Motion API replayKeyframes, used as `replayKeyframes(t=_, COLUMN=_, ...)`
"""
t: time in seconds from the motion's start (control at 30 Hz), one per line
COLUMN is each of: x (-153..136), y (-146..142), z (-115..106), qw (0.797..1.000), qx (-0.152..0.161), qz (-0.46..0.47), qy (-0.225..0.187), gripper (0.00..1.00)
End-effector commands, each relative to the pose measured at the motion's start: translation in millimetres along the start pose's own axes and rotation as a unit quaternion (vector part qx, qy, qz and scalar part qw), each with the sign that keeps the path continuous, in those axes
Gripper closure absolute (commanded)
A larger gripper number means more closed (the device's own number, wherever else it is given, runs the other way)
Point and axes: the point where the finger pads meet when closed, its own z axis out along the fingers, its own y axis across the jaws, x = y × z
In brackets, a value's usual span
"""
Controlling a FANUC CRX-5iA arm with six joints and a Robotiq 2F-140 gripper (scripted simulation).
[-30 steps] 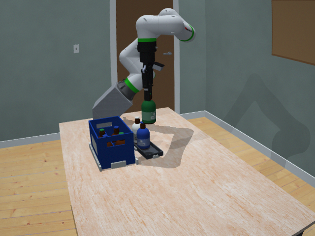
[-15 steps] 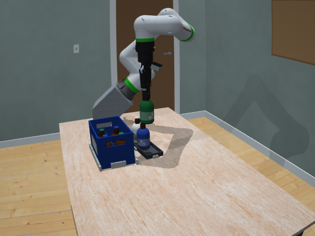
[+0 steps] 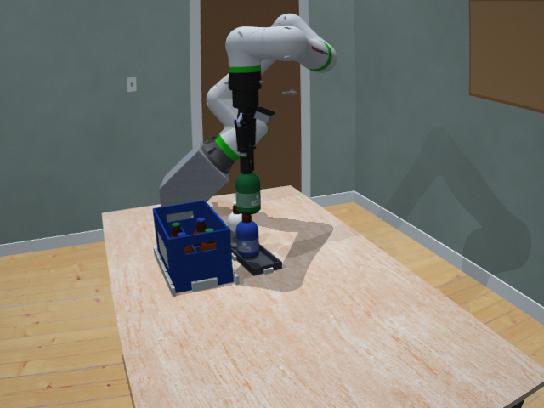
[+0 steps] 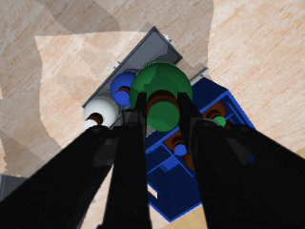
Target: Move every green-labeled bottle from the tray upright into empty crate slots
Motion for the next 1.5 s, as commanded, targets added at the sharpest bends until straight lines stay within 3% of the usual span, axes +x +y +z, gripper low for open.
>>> replayKeyframes(t=0.0, x=-4.1, y=0.8, z=-0.9, qw=1.0, qx=-0.001, qz=0.0, qy=0.0, gripper=0.9)
replayKeyframes(t=1.47, x=-89.5, y=12.6, z=-1.0, qw=1.0, qx=-0.001, qz=0.0, qy=0.0, gripper=0.9)
